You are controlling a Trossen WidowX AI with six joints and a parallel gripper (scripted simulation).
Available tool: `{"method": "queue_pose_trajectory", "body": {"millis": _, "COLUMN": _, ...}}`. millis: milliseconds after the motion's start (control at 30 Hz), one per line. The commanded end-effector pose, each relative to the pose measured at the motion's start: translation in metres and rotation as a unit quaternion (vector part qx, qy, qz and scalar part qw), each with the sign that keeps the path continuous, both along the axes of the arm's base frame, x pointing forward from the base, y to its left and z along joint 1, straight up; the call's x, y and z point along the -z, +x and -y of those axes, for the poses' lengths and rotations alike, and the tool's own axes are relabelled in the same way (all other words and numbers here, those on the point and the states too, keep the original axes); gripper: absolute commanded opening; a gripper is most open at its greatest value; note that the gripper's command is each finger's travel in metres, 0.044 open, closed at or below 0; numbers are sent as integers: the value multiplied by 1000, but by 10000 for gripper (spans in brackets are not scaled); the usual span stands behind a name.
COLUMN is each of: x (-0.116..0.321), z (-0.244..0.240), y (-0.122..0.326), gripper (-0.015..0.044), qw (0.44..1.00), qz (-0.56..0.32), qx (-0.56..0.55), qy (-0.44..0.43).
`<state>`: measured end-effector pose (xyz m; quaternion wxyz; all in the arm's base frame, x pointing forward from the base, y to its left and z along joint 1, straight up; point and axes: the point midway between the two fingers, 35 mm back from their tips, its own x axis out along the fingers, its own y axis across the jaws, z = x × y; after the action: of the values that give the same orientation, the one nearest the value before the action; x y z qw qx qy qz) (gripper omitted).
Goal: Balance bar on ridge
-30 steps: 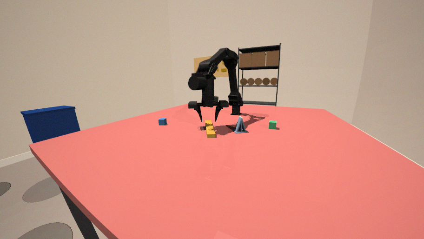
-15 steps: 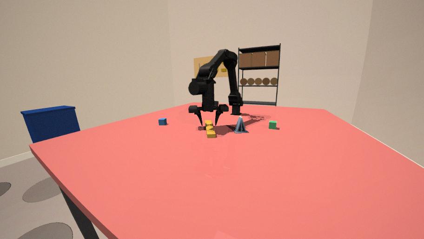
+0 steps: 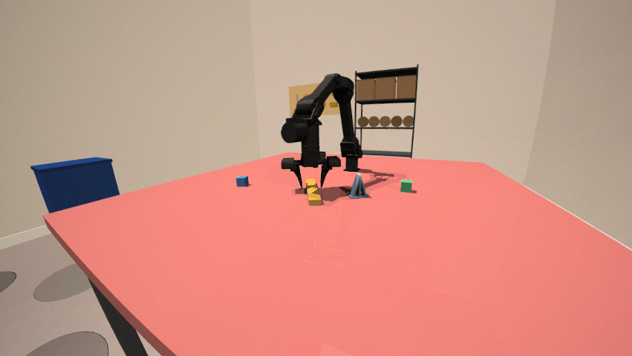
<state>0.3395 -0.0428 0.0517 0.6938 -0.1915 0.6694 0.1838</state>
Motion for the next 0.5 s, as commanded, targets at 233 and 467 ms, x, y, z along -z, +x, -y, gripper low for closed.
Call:
{"method": "queue_pose_trajectory", "body": {"millis": 233, "x": 0, "z": 0, "y": 0, "gripper": 111, "qw": 1000, "qz": 0, "qx": 0, "qy": 0}}
{"method": "queue_pose_trajectory", "body": {"millis": 467, "x": -4, "z": 0, "y": 1, "gripper": 6, "qw": 1000, "qz": 0, "qx": 0, "qy": 0}}
